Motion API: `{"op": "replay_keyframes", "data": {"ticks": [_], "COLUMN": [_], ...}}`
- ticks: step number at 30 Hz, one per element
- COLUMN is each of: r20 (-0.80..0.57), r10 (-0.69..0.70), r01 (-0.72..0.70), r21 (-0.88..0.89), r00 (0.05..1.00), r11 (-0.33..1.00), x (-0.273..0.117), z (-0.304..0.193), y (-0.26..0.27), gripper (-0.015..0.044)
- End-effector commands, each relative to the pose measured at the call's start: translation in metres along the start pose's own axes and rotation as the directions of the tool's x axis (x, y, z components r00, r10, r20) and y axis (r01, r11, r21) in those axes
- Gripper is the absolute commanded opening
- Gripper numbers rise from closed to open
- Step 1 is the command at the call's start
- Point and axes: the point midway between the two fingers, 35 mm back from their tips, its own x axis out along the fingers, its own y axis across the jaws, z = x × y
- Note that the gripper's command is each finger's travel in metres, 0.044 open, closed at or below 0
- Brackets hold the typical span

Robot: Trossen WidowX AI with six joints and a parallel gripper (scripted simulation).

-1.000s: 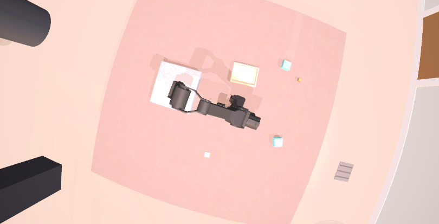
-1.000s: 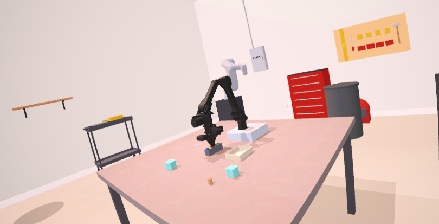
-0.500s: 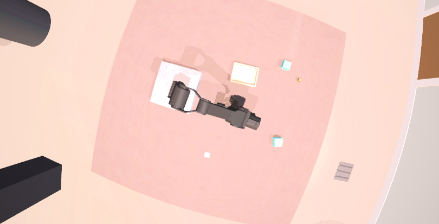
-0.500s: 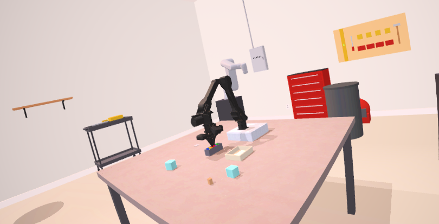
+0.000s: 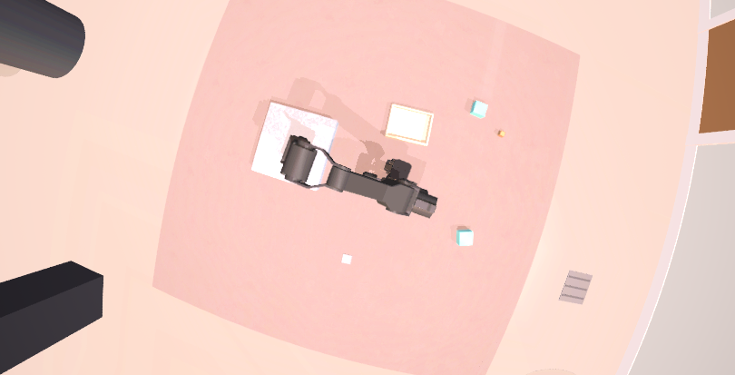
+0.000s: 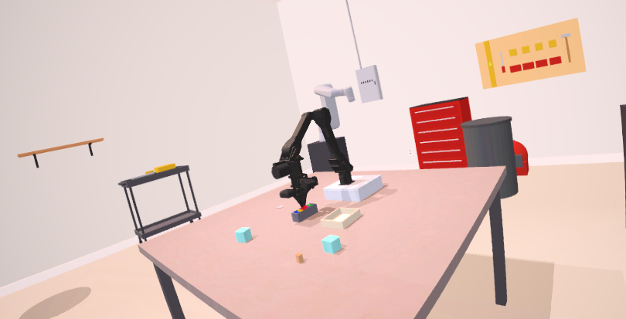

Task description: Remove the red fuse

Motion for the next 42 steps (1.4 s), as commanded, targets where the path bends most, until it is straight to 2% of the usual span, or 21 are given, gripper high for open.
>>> {"op": "replay_keyframes", "data": {"ticks": [1, 42], "r20": [0.001, 0.003], "r10": [-0.004, -0.005], "r01": [0.004, 0.005], "r21": [-0.001, -0.002], "r00": [1.000, 1.000], "r11": [1.000, 1.000], "x": [-0.004, -0.024], "z": [0.000, 0.000], "y": [-0.001, 0.000], "gripper": [0.0000, 0.0000]}}
